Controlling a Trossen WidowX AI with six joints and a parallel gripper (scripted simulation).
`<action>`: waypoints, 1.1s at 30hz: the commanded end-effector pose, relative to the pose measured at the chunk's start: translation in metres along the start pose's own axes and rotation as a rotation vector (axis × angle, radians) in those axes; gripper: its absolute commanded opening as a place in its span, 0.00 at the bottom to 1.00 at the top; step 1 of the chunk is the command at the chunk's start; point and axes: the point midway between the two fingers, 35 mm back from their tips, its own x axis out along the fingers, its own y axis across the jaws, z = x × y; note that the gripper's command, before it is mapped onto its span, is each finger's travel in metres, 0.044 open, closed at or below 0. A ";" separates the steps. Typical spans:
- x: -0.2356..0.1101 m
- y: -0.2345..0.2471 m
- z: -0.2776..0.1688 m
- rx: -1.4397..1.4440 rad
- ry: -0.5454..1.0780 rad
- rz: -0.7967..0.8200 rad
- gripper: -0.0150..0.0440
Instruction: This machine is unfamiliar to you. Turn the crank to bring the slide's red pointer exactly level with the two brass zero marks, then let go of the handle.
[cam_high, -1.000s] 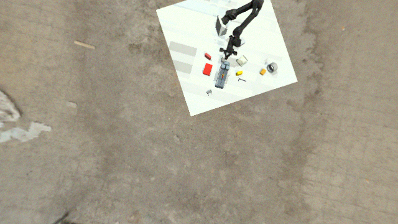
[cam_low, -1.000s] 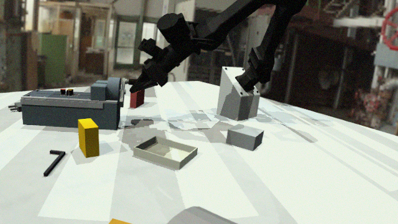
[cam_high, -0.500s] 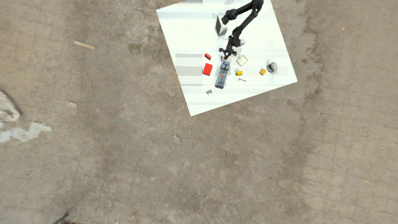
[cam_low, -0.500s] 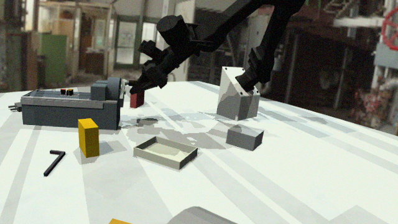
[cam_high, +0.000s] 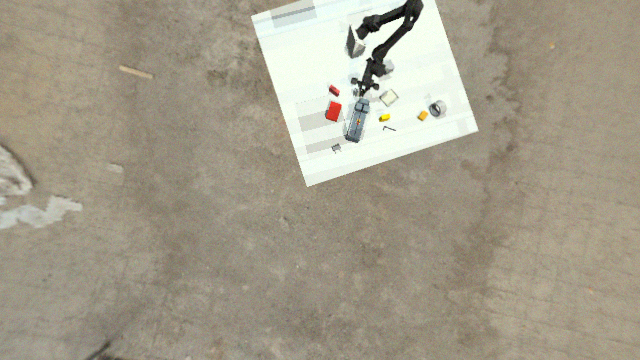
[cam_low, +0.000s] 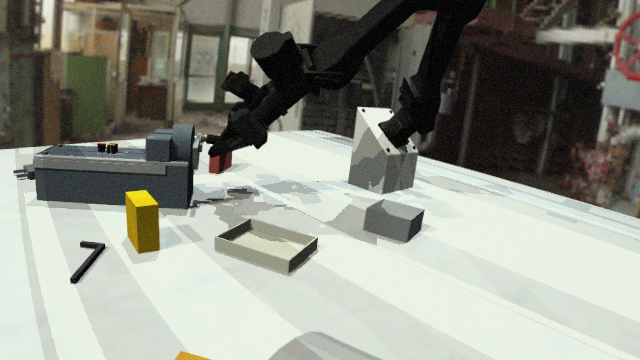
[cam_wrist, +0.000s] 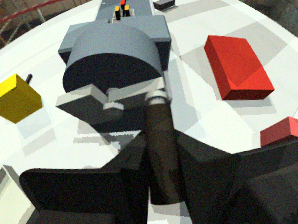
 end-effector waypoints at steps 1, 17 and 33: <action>0.007 -0.003 -0.007 0.004 0.007 -0.010 0.25; 0.022 0.006 -0.022 0.005 0.008 -0.010 0.25; 0.028 0.019 -0.029 0.005 0.008 -0.009 0.25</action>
